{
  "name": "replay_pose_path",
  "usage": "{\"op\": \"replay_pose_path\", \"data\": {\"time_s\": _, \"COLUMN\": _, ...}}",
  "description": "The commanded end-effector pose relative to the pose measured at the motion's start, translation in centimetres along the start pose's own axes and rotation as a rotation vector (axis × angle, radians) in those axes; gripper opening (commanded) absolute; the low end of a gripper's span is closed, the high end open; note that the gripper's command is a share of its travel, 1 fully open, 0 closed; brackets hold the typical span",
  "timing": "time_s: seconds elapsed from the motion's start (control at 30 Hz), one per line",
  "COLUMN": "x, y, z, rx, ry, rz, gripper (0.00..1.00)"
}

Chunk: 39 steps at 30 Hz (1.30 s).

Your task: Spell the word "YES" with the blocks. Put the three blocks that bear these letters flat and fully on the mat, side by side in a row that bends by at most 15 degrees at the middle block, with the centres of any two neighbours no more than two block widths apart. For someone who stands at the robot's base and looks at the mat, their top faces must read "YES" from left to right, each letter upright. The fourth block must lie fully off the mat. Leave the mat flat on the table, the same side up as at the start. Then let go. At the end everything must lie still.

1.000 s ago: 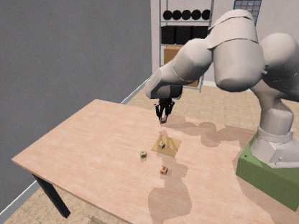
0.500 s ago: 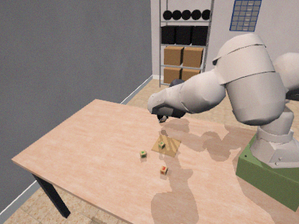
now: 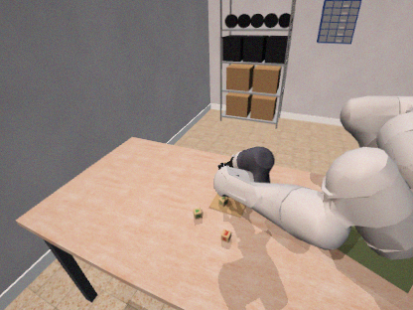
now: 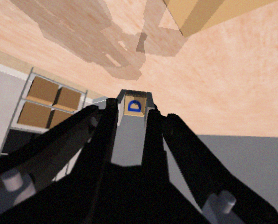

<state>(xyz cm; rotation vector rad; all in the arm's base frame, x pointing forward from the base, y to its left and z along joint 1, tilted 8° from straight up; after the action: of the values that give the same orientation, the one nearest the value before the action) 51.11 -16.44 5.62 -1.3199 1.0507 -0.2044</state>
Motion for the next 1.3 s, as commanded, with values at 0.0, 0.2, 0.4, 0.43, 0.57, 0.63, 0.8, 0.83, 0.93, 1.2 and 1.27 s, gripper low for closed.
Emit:
{"op": "replay_pose_path", "data": {"time_s": 0.0, "x": -0.4, "y": -0.5, "z": -0.7, "rx": 0.052, "ry": 0.022, "rz": -0.086, "gripper": 0.16}}
{"op": "replay_pose_path", "data": {"time_s": 0.2, "x": -0.4, "y": -0.4, "z": -0.7, "rx": 0.052, "ry": 0.023, "rz": -0.1, "gripper": 0.16}}
{"op": "replay_pose_path", "data": {"time_s": 0.4, "x": -0.3, "y": -0.3, "z": -0.7, "rx": 0.052, "ry": 0.023, "rz": -0.1, "gripper": 0.16}}
{"op": "replay_pose_path", "data": {"time_s": 0.43, "x": -0.2, "y": -0.2, "z": -0.7, "rx": 0.052, "ry": 0.023, "rz": -0.1, "gripper": 0.16}}
{"op": "replay_pose_path", "data": {"time_s": 0.57, "x": 0.2, "y": 0.4, "z": -0.5, "rx": 0.052, "ry": 0.023, "rz": -0.1, "gripper": 0.16}}
{"op": "replay_pose_path", "data": {"time_s": 0.63, "x": 0.6, "y": 0.8, "z": -0.5, "rx": 0.052, "ry": 0.023, "rz": -0.1, "gripper": 0.16}}
{"op": "replay_pose_path", "data": {"time_s": 0.8, "x": 1.1, "y": 1.5, "z": -0.3, "rx": 0.052, "ry": 0.023, "rz": -0.1, "gripper": 0.16}}
{"op": "replay_pose_path", "data": {"time_s": 0.83, "x": 1.3, "y": 1.8, "z": -0.3, "rx": 0.052, "ry": 0.023, "rz": -0.1, "gripper": 0.16}}
{"op": "replay_pose_path", "data": {"time_s": 0.93, "x": 1.9, "y": 2.5, "z": -0.1, "rx": 0.052, "ry": 0.023, "rz": -0.1, "gripper": 0.16}}
{"op": "replay_pose_path", "data": {"time_s": 1.2, "x": 2.6, "y": 3.4, "z": 0.1, "rx": 0.052, "ry": 0.023, "rz": -0.1, "gripper": 0.16}}
{"op": "replay_pose_path", "data": {"time_s": 1.27, "x": 2.6, "y": 3.4, "z": 0.1, "rx": 0.052, "ry": 0.023, "rz": -0.1, "gripper": 0.16}}
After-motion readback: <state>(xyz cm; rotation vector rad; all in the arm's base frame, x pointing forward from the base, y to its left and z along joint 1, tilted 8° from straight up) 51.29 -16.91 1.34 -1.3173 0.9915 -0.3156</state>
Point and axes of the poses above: the point where the finger pads meet when closed, its own x axis out along the fingers, its own z axis across the jaws, y = z × x, the point moved 7 cm from there along -x, back along the fingers, and after that the axes turned 8 degrees about -x, right-handed, at the moved point
